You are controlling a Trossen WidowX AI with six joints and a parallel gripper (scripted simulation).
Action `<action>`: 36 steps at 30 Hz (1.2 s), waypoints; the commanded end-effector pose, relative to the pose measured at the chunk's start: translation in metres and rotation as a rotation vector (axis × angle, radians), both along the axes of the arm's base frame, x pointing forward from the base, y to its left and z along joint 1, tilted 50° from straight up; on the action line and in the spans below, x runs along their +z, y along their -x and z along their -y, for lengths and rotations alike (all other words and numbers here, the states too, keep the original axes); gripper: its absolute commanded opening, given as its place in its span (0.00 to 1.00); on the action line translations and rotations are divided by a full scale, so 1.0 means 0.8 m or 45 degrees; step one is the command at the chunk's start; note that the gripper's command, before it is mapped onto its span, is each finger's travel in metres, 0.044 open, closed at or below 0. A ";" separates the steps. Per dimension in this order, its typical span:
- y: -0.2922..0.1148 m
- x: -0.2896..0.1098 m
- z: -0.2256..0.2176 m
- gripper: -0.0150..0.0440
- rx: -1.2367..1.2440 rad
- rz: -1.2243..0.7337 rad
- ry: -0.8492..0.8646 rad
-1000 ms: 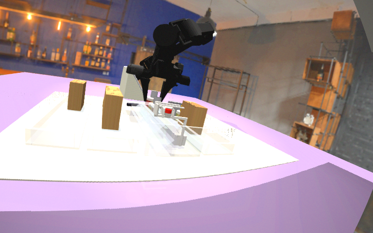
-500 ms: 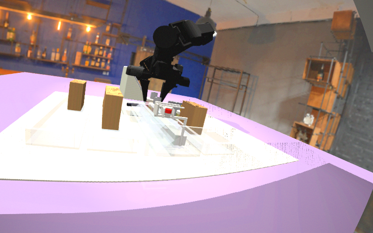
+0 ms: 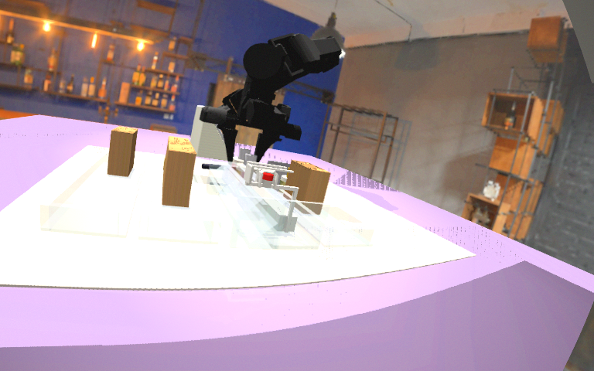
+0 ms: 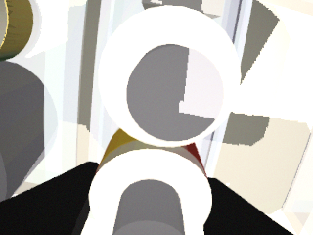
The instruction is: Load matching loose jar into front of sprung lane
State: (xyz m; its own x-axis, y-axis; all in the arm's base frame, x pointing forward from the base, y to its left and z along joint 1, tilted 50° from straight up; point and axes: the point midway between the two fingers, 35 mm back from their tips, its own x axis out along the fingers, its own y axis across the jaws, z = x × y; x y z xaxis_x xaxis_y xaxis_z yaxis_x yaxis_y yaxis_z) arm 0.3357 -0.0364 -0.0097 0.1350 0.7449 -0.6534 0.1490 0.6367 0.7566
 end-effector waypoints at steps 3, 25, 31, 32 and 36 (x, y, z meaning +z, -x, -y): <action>-0.003 -0.001 -0.002 0.25 -0.006 0.011 -0.006; 0.001 -0.003 -0.004 0.25 -0.006 0.011 -0.007; 0.002 -0.003 -0.004 0.25 -0.006 0.011 -0.007; 0.002 -0.003 -0.004 0.25 -0.006 0.011 -0.007; 0.003 -0.003 -0.004 0.25 -0.006 0.011 -0.007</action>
